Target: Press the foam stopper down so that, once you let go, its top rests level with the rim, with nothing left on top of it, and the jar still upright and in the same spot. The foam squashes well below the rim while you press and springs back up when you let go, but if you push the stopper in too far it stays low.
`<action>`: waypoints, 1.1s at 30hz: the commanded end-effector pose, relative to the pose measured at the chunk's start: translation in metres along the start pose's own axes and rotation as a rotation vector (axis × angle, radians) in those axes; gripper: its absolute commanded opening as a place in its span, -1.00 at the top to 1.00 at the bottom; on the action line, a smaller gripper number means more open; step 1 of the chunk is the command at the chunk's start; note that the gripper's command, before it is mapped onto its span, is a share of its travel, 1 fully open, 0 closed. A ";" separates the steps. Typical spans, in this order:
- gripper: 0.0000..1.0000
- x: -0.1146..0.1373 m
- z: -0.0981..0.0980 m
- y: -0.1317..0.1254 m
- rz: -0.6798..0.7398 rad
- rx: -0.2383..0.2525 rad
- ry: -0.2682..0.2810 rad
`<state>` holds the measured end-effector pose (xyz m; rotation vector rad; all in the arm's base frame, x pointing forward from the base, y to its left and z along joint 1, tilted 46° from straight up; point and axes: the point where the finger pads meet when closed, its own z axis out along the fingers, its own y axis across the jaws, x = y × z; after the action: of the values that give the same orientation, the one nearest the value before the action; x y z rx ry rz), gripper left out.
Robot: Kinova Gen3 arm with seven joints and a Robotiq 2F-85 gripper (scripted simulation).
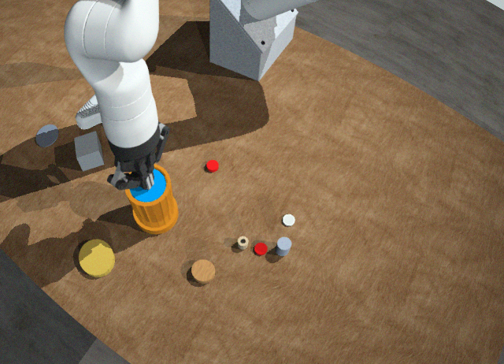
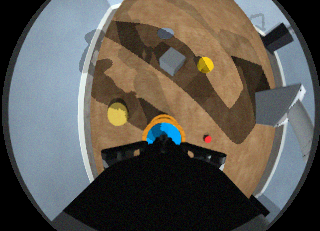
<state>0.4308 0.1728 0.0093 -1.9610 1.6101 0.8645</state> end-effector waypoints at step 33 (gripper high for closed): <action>1.00 0.000 0.017 0.000 0.000 0.000 0.000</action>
<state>0.4284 0.1841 -0.0019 -1.9595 1.6107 0.8625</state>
